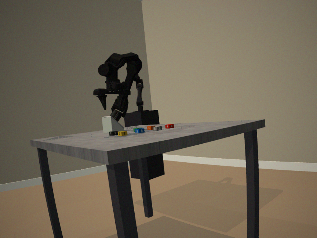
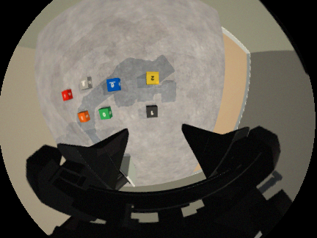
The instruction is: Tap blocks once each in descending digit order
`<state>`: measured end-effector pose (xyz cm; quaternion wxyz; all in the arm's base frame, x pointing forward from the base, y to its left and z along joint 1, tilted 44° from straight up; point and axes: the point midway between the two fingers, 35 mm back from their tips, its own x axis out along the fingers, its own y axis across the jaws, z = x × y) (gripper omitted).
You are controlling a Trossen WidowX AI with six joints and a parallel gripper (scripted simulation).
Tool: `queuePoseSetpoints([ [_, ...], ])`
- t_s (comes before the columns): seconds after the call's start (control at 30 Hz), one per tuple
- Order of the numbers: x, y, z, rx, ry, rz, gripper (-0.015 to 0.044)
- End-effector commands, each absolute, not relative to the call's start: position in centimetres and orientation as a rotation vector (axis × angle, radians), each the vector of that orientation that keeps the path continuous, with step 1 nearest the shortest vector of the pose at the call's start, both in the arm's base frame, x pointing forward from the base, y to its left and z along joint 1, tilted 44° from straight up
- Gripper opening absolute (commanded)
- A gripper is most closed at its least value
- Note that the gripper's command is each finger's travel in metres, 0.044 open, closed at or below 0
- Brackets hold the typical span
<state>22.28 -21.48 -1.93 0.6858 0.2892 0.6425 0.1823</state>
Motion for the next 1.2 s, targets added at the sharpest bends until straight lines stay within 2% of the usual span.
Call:
queuePoseSetpoints([
  [0.0,20.8,-21.7,-2.5,0.719,1.400,0.426,0.0400],
  [0.7,20.9,-21.6,-2.3,0.719,1.400,0.425,0.0400],
  [1.03,23.9,-11.7,7.2,0.726,1.399,0.431,0.0400],
  [1.17,23.9,-10.9,7.8,0.727,1.398,0.433,0.0400],
])
